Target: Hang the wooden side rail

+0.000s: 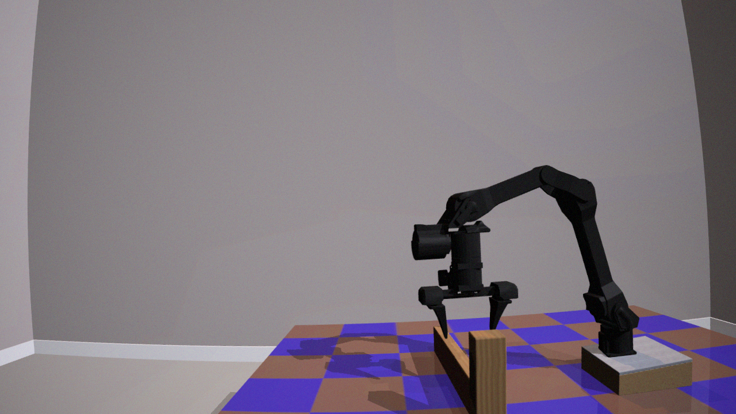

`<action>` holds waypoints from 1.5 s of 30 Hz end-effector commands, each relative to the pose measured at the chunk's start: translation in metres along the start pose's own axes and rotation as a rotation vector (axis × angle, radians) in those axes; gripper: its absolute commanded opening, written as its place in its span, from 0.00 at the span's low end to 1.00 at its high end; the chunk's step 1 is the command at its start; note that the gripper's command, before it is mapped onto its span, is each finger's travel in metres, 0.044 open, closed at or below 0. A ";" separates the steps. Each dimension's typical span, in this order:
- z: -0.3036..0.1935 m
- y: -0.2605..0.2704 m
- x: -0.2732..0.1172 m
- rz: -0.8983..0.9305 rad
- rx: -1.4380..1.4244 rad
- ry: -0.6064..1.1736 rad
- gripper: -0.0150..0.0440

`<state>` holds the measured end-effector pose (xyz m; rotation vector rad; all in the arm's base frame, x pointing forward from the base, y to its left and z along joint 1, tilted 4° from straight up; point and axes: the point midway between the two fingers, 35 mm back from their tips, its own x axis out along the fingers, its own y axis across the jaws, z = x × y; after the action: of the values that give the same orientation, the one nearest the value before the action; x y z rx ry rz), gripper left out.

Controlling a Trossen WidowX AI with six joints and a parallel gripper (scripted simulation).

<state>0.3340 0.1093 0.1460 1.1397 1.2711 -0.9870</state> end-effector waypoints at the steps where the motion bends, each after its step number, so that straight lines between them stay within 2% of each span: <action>1: 0.000 0.002 0.003 0.003 0.016 -0.007 1.00; 5: 0.001 0.002 0.031 0.003 0.016 -0.007 1.00; 45: 0.001 0.003 0.094 0.003 0.016 -0.007 1.00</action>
<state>0.3456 0.1152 0.0593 1.1517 1.2582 -0.9905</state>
